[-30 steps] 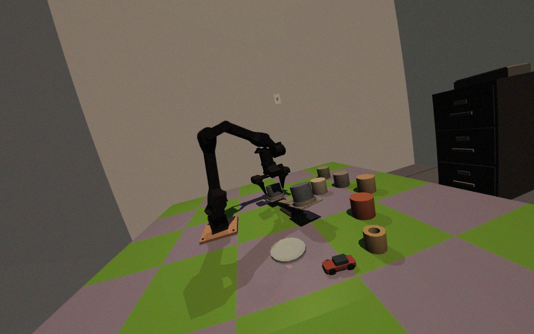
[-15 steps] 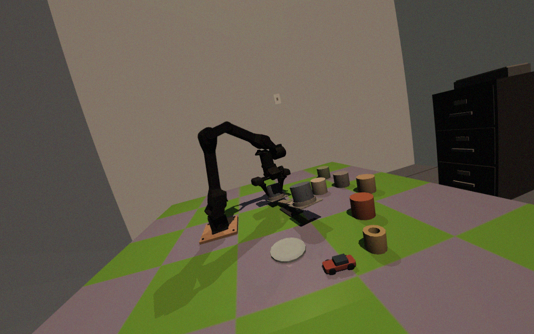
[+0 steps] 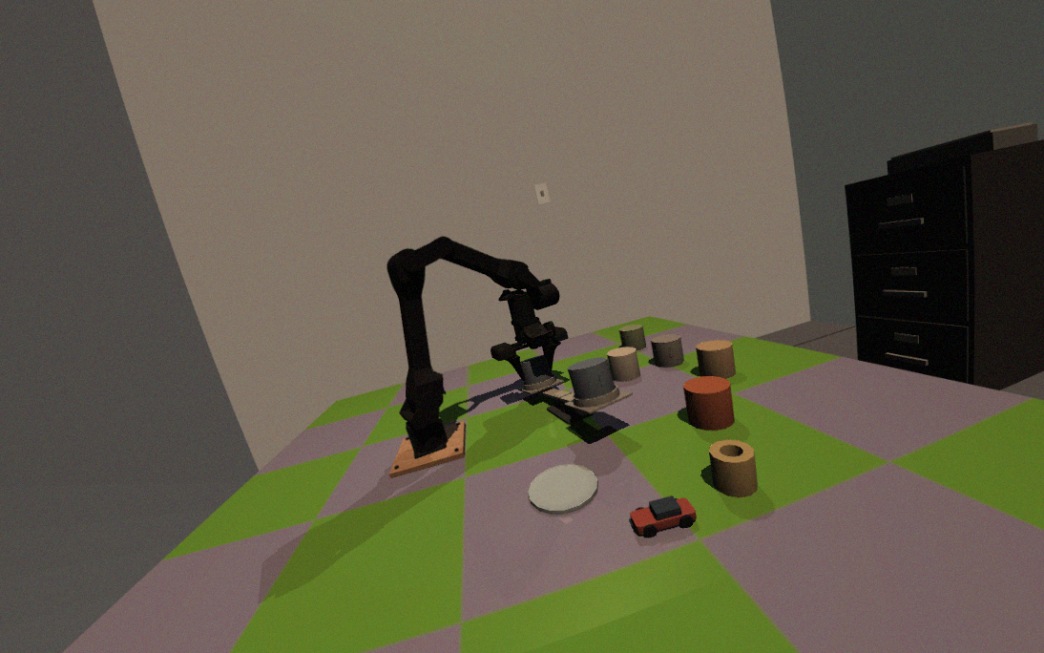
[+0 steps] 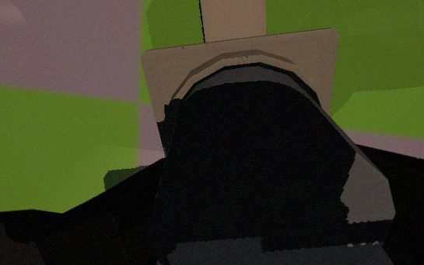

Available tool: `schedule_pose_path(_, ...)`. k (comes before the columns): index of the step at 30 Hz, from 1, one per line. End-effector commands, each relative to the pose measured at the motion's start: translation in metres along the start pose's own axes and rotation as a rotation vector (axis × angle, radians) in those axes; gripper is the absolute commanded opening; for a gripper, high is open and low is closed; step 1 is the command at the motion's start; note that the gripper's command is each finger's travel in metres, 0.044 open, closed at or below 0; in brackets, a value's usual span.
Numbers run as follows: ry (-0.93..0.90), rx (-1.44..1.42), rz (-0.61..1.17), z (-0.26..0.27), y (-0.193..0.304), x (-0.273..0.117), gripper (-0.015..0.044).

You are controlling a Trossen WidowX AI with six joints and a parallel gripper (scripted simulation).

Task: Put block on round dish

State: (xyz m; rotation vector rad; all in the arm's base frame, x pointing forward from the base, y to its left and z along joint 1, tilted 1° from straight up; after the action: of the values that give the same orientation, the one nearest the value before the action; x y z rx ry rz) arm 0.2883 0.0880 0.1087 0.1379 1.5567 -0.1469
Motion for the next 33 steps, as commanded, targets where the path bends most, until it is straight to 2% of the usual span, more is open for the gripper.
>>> schedule_pose_path(1,-0.005,0.003,-0.001,0.002,0.001,-0.006,0.0000)
schedule_pose_path(33,-0.006,0.003,-0.001,0.007,0.003,-0.048,0.0000)
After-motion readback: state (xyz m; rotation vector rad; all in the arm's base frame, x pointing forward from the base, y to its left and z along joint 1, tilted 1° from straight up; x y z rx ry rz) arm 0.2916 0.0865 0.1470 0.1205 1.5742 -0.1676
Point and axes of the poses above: the point midway between the two fingers, 35 mm back from their tips, its own x axis out along the fingers, its own z axis across the jaws, y = z × x, the point moved 3 cm from there along -x, back along the fingers, and after that the axes turned 15 degrees about x, right-handed, at the moved point
